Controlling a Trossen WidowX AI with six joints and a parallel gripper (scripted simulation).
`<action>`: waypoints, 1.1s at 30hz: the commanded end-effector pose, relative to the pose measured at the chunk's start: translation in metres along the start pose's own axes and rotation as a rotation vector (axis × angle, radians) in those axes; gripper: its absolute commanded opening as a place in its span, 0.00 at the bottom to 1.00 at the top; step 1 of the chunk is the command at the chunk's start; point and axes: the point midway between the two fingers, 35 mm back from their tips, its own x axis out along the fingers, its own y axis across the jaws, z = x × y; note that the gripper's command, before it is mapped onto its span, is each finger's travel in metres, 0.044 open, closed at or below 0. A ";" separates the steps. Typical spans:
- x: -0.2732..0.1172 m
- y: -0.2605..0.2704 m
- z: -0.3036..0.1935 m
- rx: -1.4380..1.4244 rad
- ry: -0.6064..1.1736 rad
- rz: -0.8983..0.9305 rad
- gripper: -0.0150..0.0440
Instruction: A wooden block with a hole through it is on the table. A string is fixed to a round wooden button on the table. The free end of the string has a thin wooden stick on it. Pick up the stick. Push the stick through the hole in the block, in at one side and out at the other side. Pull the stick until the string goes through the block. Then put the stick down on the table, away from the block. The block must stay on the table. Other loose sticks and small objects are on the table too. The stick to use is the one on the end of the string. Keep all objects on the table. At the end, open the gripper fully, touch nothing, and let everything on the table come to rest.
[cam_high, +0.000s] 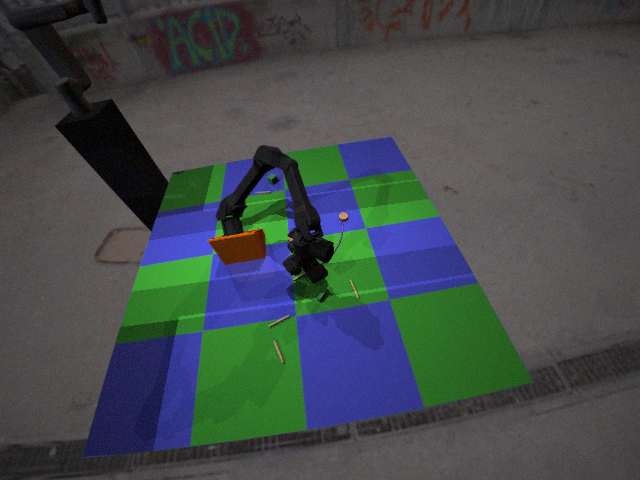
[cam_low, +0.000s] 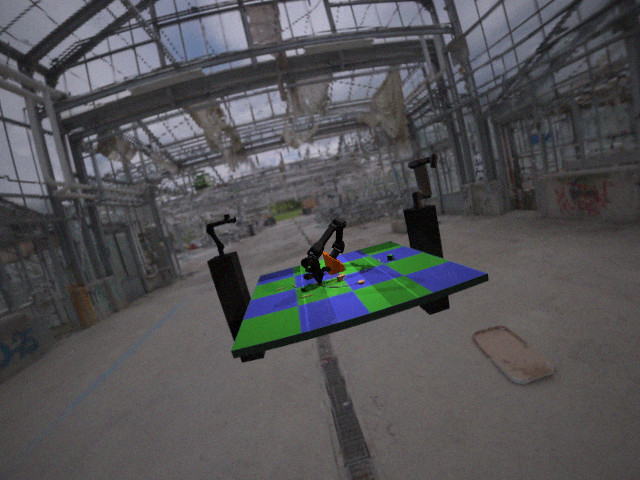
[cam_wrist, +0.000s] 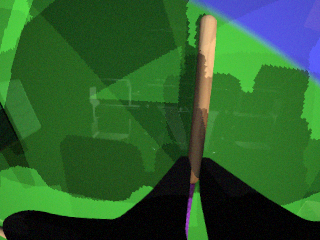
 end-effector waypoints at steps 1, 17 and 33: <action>0.000 0.000 0.000 -0.001 0.000 0.001 0.25; -0.015 0.001 -0.001 0.000 0.000 0.002 0.25; -0.036 0.002 -0.001 0.000 -0.001 0.003 0.25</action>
